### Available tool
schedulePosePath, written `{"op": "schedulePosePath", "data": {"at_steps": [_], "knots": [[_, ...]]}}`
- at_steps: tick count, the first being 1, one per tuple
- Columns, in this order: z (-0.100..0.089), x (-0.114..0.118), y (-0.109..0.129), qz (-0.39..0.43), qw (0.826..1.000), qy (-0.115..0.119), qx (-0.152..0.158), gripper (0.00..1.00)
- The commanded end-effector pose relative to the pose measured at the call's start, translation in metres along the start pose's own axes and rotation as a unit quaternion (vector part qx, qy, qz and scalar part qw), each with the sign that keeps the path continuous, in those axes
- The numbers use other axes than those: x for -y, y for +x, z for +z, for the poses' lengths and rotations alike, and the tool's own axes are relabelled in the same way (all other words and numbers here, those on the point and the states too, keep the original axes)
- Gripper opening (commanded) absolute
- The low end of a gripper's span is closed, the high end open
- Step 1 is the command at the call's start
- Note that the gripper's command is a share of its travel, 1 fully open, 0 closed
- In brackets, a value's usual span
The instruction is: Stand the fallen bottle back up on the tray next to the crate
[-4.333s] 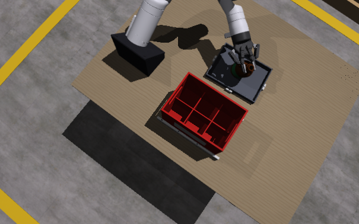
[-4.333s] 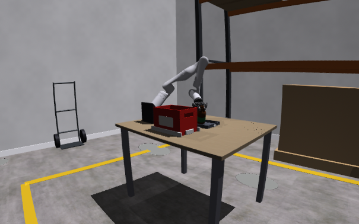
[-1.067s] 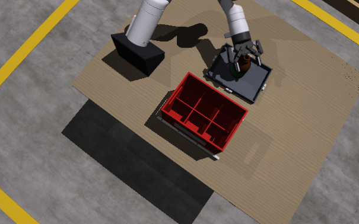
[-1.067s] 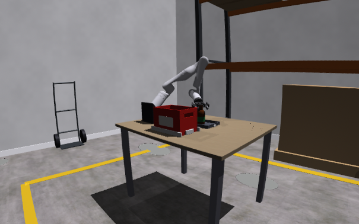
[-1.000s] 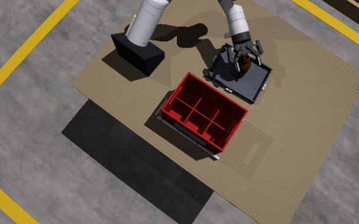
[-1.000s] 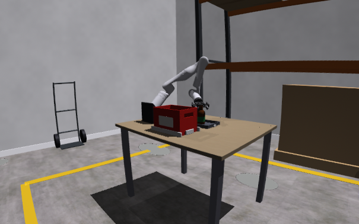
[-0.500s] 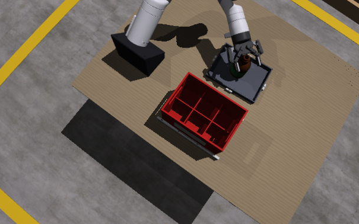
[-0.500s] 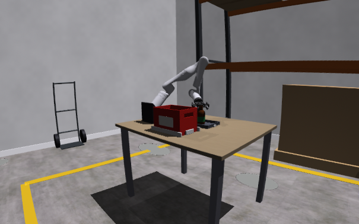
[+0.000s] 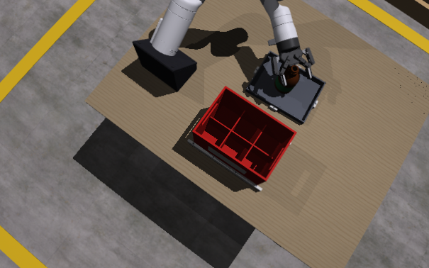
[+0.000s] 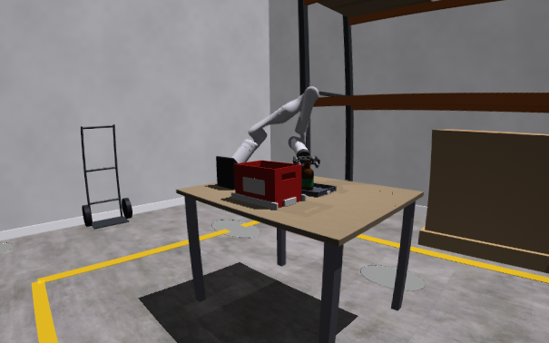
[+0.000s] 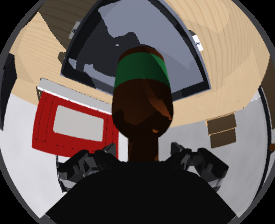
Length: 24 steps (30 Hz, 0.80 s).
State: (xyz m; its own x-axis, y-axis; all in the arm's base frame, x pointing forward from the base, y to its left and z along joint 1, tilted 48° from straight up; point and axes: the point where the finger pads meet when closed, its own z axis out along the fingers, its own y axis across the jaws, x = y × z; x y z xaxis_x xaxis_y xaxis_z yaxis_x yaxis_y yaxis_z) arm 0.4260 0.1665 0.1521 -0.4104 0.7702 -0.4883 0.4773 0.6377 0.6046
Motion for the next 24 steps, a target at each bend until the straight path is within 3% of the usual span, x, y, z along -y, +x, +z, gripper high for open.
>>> {"op": "schedulePosePath", "data": {"at_steps": [1, 24], "knots": [[0.0, 0.0, -0.001, 0.0, 1.0, 0.0, 0.001, 1.0], [-0.006, 0.0, -0.017, 0.0, 1.0, 0.0, 0.001, 1.0]]}}
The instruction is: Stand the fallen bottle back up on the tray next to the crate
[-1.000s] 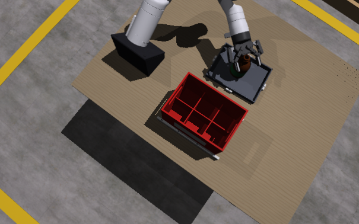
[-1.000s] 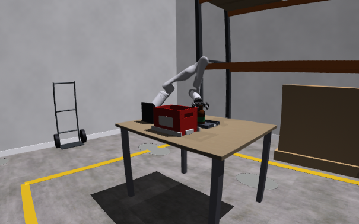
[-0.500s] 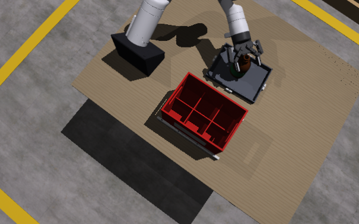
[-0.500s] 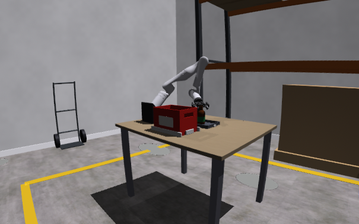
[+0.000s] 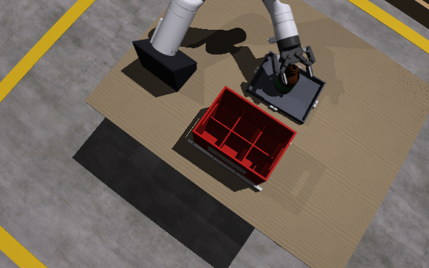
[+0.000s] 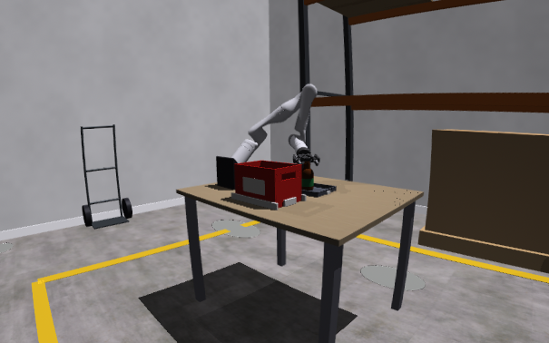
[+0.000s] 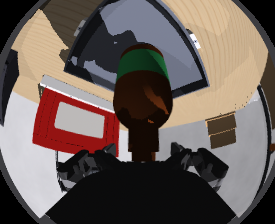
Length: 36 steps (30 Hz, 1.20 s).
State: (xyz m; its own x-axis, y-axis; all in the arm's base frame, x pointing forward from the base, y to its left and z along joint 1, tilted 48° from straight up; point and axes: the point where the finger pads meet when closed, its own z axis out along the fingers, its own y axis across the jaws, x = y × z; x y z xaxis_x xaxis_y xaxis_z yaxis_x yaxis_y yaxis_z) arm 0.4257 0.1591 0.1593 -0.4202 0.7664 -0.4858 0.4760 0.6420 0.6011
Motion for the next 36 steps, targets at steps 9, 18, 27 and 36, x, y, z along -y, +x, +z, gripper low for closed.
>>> {"op": "schedulePosePath", "data": {"at_steps": [9, 18, 27, 36], "knots": [[-0.008, 0.0, -0.026, 0.003, 1.0, -0.001, 0.005, 1.0], [-0.014, 0.0, -0.043, 0.003, 1.0, -0.001, 0.005, 1.0], [-0.022, 0.0, -0.064, 0.003, 1.0, -0.001, 0.005, 1.0], [-0.026, 0.0, -0.075, 0.003, 1.0, -0.001, 0.005, 1.0]]}}
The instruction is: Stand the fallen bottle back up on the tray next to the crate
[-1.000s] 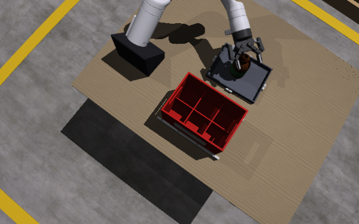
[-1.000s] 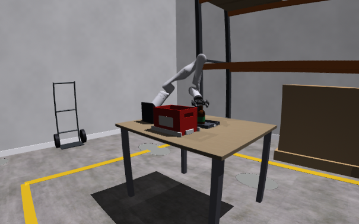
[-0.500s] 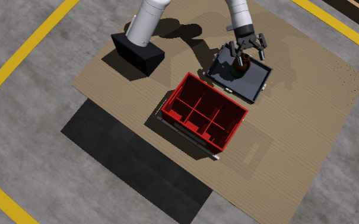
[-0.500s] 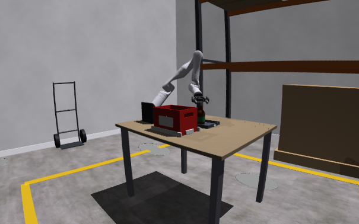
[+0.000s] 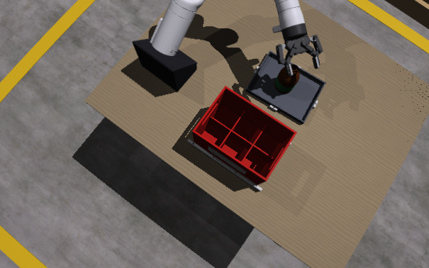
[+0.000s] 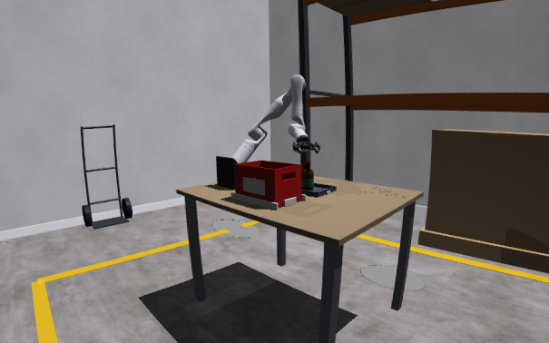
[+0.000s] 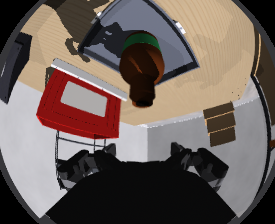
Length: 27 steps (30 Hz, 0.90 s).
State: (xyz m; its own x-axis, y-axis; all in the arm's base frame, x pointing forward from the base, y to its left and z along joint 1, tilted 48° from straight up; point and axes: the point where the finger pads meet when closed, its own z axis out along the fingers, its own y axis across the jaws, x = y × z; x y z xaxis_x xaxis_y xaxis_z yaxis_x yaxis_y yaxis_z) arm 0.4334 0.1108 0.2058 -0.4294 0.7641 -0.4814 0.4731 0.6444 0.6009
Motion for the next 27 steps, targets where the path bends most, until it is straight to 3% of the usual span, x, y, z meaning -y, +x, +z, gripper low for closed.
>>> {"op": "schedulePosePath", "data": {"at_steps": [1, 23, 24, 27], "knots": [[-0.0023, 0.0006, -0.0133, 0.005, 1.0, 0.0, 0.01, 1.0], [-0.0058, 0.0007, -0.0225, 0.005, 1.0, 0.0, 0.01, 1.0], [-0.0058, 0.0007, -0.0225, 0.005, 1.0, 0.0, 0.01, 0.0], [-0.0058, 0.0007, -0.0225, 0.005, 1.0, 0.0, 0.01, 0.0]]}}
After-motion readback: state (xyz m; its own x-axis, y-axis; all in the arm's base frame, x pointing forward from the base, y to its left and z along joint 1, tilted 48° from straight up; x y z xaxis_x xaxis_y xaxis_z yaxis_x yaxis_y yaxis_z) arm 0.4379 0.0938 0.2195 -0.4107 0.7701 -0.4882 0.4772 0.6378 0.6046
